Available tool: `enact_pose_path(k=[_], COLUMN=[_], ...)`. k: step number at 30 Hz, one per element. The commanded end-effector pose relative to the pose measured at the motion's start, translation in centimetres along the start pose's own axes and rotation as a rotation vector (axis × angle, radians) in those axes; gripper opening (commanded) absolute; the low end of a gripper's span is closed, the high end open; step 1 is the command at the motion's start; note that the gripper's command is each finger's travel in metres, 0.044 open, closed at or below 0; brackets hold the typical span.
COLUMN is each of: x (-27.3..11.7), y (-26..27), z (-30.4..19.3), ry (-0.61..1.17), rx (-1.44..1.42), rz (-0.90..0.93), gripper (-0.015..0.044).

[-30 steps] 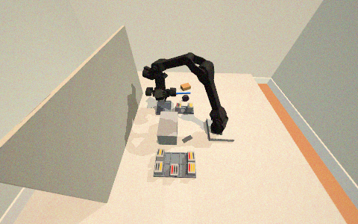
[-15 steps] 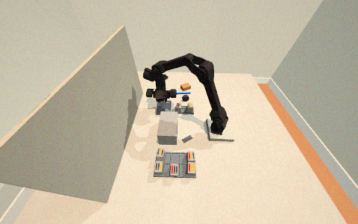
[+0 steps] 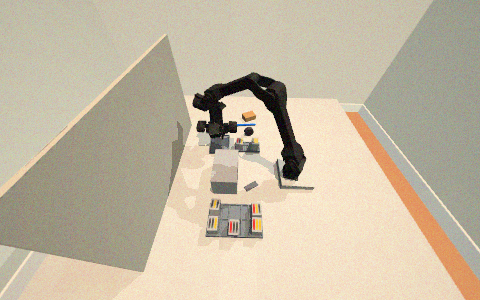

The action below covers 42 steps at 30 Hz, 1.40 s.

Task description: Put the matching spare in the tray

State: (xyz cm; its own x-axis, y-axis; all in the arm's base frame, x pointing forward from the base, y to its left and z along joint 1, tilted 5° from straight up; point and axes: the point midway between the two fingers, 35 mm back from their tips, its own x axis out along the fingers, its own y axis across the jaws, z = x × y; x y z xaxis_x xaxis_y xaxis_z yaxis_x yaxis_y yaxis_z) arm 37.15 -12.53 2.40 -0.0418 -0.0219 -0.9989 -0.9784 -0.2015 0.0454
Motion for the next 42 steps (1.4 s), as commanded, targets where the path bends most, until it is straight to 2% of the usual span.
enact_pose_path(k=[1,21,37,38,40,42], x=[0.5,1.7,1.4,1.4,0.4,-2.4], y=[0.3,0.5,0.3,0.3,0.2,0.0], z=[0.1,0.3,0.2,0.2,0.1,0.0], ry=[-0.002,-0.002,-0.001,-0.001,-0.001,-0.001], rx=[-0.004,-0.004,0.000,0.000,0.000,-0.001], rz=[0.008,0.008,0.001,0.001,0.002,0.003], gripper=[0.0000,0.0000,0.0420,0.0440,0.0440,0.0440])
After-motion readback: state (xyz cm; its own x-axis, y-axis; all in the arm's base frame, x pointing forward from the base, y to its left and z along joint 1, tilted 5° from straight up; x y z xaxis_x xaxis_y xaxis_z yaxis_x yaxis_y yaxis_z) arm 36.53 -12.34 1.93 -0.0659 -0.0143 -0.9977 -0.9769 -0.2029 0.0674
